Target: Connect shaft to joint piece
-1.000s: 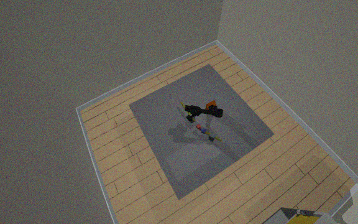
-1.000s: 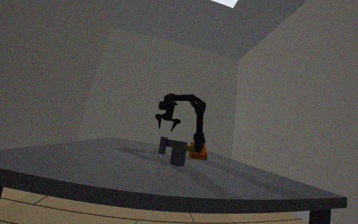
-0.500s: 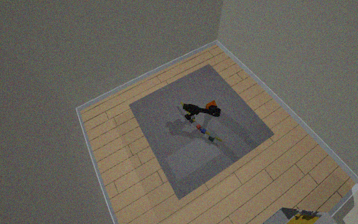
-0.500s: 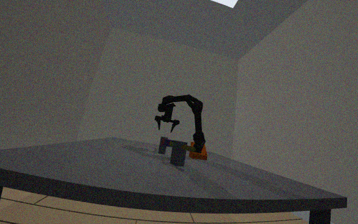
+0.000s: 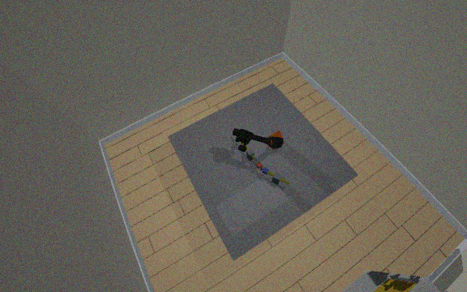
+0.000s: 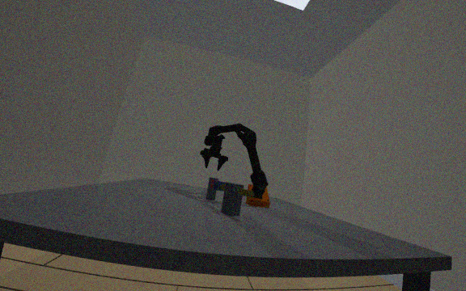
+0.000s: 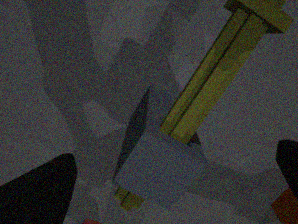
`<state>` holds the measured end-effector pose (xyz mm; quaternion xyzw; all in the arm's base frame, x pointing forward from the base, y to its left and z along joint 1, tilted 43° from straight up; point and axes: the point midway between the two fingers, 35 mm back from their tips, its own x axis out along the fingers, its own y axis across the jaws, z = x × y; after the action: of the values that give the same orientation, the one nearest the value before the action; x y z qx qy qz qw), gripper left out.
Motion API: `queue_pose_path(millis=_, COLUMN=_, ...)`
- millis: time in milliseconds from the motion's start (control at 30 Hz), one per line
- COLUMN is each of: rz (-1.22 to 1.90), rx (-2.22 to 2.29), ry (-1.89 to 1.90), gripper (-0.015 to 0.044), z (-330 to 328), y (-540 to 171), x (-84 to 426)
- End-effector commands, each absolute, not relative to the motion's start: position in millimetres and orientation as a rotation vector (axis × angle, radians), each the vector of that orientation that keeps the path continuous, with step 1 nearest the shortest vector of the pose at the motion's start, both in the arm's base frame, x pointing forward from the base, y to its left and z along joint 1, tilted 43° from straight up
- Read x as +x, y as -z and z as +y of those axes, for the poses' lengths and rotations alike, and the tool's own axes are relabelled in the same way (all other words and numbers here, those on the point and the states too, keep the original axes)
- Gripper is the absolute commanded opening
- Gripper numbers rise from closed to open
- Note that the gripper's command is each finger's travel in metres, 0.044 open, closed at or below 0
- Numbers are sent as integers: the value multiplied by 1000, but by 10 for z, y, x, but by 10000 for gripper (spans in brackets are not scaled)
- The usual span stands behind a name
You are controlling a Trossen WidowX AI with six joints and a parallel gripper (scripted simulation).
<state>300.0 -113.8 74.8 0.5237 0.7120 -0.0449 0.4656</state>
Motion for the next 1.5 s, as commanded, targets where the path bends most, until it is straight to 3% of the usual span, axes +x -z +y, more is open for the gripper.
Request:
queue_pose_path(millis=0, rz=1725, rx=1182, ry=3, gripper=440, z=-1300, y=-609, x=3026)
queue_pose_path(millis=867, rz=1491, rx=507, ry=-631, gripper=440, z=-2195, y=308, x=2946)
queue_pose_path(millis=1467, rz=1638, rx=796, ry=-344, gripper=440, z=-2091, y=448, x=2960)
